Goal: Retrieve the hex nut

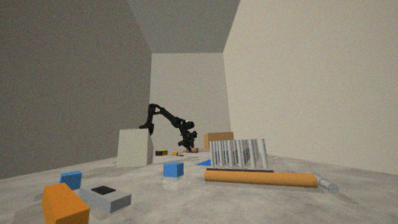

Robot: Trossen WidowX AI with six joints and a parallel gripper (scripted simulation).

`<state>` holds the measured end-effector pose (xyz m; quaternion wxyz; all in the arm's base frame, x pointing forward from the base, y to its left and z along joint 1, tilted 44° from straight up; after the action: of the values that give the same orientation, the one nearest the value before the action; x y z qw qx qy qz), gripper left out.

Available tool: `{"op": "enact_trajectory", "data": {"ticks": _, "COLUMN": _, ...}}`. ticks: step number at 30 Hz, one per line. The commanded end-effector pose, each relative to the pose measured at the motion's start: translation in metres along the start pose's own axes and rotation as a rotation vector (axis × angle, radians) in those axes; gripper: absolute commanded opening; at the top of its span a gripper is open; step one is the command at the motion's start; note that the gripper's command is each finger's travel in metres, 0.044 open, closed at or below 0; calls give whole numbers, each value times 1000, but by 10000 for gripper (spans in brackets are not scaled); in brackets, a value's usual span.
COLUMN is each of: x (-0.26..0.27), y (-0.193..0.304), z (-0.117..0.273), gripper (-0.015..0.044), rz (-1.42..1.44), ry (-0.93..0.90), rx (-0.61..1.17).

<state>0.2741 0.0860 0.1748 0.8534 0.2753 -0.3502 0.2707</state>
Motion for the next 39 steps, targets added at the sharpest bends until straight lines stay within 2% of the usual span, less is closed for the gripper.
{"op": "enact_trajectory", "data": {"ticks": 1, "x": 10, "y": -7, "z": 17, "gripper": 0, "rz": 12, "ry": -7, "rx": -11}}
{"op": "enact_trajectory", "data": {"ticks": 20, "x": 46, "y": -34, "z": 115, "gripper": 0, "rz": 20, "ry": -15, "rx": -8}}
{"op": "enact_trajectory", "data": {"ticks": 21, "x": 46, "y": -34, "z": 115, "gripper": 0, "rz": 20, "ry": -15, "rx": -8}}
{"op": "enact_trajectory", "data": {"ticks": 22, "x": 40, "y": -35, "z": 97, "gripper": 0, "rz": 0, "ry": 5, "rx": -8}}
{"op": "enact_trajectory", "data": {"ticks": 39, "x": 8, "y": -128, "z": 113, "gripper": 0, "rz": -454, "ry": 119, "rx": -201}}
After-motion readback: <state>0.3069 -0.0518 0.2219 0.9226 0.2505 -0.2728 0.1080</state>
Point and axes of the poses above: the point midway between the two fingers, 35 mm back from their tips, its own z axis back along the fingers, its own x axis across the jaws, y = z × x, the point moved 10 cm from there along z, back along the fingers, and after that the axes turned 6 degrees about -z, right-handed, at the moved point
